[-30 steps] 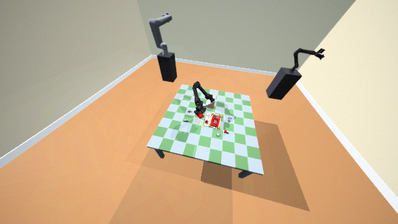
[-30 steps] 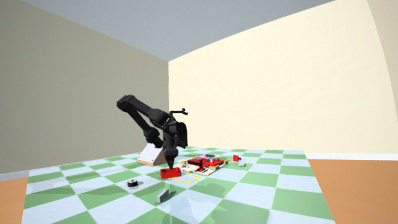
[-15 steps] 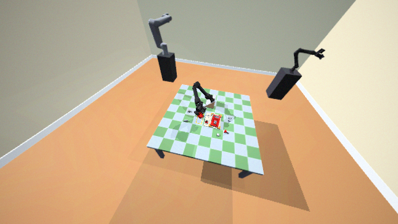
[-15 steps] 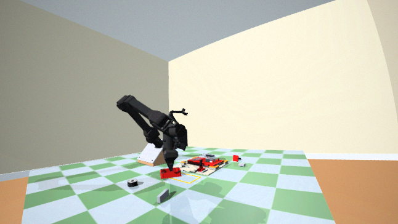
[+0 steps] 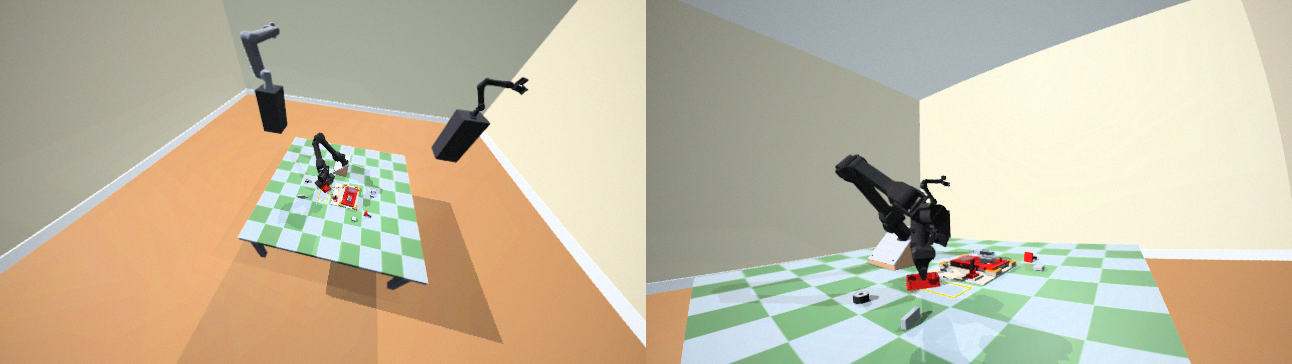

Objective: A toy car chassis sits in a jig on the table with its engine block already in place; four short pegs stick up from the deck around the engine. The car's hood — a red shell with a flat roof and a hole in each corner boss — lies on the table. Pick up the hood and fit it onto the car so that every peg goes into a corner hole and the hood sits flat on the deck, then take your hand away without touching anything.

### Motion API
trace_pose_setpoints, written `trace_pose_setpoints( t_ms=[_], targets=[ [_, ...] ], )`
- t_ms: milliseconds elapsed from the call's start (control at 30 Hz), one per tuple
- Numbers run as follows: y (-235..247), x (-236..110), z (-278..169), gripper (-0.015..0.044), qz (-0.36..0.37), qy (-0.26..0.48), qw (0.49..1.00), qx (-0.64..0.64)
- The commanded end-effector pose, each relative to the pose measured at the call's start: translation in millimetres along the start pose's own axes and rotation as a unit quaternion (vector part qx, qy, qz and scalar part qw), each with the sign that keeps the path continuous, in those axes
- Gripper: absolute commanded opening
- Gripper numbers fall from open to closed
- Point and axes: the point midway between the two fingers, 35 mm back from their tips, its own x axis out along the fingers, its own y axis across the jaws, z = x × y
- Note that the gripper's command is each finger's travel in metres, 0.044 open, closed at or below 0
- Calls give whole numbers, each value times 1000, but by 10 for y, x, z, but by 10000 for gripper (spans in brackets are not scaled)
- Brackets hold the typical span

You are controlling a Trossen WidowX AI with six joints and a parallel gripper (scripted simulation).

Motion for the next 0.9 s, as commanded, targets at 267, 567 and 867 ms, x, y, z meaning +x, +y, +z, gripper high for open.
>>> trace_pose_setpoints(
  t_ms=[267, 567, 867],
  targets=[
    [26, 72, 0, 440, 3, 1, 1000, -3],
    [27, 116, -2, 440, 2, 1, 1000, -3],
    [0, 121, -10, 427, -1, 3, 1000, 0]
  ],
)
